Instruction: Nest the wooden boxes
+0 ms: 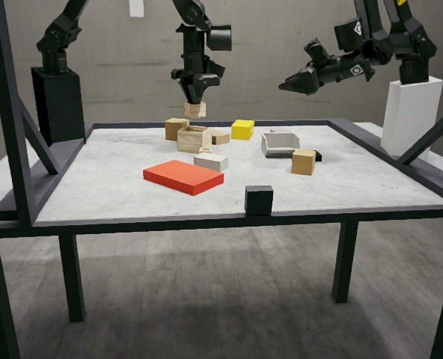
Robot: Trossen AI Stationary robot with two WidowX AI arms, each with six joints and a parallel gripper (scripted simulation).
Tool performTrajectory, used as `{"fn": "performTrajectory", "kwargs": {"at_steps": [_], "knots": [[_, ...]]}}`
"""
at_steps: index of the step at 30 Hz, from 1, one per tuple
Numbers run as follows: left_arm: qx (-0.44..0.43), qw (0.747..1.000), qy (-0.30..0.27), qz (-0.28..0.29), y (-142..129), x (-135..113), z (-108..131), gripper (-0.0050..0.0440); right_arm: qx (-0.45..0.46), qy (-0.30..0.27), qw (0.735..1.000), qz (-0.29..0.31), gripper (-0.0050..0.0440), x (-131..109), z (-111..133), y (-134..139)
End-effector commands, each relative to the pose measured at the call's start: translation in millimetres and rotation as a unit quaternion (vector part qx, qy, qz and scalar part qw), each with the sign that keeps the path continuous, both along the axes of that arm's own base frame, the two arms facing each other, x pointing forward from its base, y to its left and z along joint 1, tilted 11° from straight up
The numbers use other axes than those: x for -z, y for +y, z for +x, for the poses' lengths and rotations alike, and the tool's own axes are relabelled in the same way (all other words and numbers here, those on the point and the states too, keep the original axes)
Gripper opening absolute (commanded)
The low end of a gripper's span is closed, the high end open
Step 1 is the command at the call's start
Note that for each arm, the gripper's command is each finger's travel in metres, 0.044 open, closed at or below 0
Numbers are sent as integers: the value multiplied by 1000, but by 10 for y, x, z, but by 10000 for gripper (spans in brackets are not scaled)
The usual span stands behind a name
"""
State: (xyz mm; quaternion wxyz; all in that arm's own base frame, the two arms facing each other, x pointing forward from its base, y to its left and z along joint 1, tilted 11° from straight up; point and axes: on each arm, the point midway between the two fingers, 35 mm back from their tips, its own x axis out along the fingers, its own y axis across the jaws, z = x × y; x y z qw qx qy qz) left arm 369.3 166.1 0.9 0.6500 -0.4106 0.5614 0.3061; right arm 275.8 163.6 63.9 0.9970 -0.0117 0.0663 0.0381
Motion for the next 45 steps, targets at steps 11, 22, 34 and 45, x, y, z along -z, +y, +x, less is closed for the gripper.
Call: {"fn": "performTrajectory", "kwargs": {"at_steps": [11, 22, 34, 45], "knots": [[-199, 979, 4, -36, 26, -62, 32, 183, -1, -5, 1000, 5, 400, -40, 3, 10], [-378, 923, 15, -71, 26, -61, 32, 183, -1, -5, 1000, 5, 400, -40, 3, 10], [-529, 842, 26, -100, 26, -60, 31, 183, -1, -5, 1000, 5, 400, -40, 3, 10], [-651, 748, 34, -124, 25, -59, 31, 183, -1, -5, 1000, 5, 400, -40, 3, 10]]}}
